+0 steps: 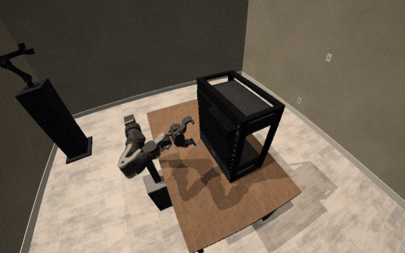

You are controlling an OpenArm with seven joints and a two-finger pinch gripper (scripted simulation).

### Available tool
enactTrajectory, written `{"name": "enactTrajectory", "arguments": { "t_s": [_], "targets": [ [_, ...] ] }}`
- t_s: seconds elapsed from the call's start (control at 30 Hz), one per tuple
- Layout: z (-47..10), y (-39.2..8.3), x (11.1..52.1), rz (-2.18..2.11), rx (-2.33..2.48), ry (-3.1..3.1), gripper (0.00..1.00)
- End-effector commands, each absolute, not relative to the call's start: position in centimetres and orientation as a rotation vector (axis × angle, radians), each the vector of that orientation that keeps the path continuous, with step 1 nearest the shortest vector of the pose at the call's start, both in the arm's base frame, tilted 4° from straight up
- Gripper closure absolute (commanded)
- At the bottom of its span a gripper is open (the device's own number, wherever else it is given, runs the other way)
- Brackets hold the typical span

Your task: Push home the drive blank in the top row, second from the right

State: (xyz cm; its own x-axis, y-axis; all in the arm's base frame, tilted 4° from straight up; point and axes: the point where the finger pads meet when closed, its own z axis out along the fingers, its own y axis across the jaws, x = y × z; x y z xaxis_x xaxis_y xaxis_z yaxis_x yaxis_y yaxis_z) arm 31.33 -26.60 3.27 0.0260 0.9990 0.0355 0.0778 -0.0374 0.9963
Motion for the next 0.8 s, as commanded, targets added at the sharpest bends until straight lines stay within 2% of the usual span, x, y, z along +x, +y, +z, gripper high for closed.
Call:
{"name": "enactTrajectory", "arguments": {
  "t_s": [0.0, 0.3, 0.77],
  "targets": [
    [3.4, -26.6, 31.3, 1.182, 1.3, 1.227, 0.0],
    [3.6, -26.8, 31.5, 1.182, 1.302, 1.227, 0.0],
    [7.1, -28.9, 34.0, 1.183, 1.301, 1.228, 0.0]
  ]
}}
